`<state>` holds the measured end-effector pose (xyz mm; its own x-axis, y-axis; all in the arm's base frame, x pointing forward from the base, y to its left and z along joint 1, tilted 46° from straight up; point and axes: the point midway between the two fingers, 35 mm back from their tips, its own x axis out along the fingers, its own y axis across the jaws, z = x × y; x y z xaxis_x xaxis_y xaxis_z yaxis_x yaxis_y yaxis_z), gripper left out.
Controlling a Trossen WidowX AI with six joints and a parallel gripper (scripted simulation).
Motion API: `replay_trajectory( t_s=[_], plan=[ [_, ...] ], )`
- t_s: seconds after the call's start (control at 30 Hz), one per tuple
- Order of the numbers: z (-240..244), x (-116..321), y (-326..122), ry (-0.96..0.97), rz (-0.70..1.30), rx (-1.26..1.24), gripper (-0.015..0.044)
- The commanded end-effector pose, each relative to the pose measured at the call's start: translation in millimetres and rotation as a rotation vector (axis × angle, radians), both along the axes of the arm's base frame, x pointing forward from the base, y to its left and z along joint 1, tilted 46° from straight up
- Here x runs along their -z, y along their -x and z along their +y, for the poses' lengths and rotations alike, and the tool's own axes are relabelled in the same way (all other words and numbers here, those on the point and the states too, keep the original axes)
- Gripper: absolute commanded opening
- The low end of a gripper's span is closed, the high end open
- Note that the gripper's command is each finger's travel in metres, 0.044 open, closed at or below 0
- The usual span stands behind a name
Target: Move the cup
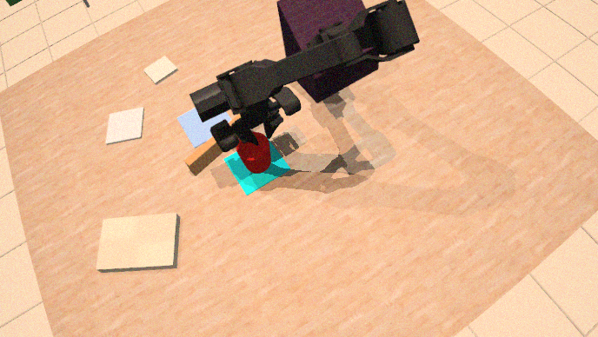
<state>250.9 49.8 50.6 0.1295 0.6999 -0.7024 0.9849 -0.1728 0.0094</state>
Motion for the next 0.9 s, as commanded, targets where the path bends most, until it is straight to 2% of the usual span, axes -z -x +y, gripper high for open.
replay_trajectory(
  t_s=[0.0,0.57,0.87],
  plan=[
    [-5.0,-4.7,-0.3,0.004,-0.006,-0.001,0.0128],
    [-18.2,-18.2,4.4,-0.001,-0.004,-0.001,0.0128],
    [-15.8,-15.7,3.9,-0.006,0.002,0.001,0.0364]
  ],
)
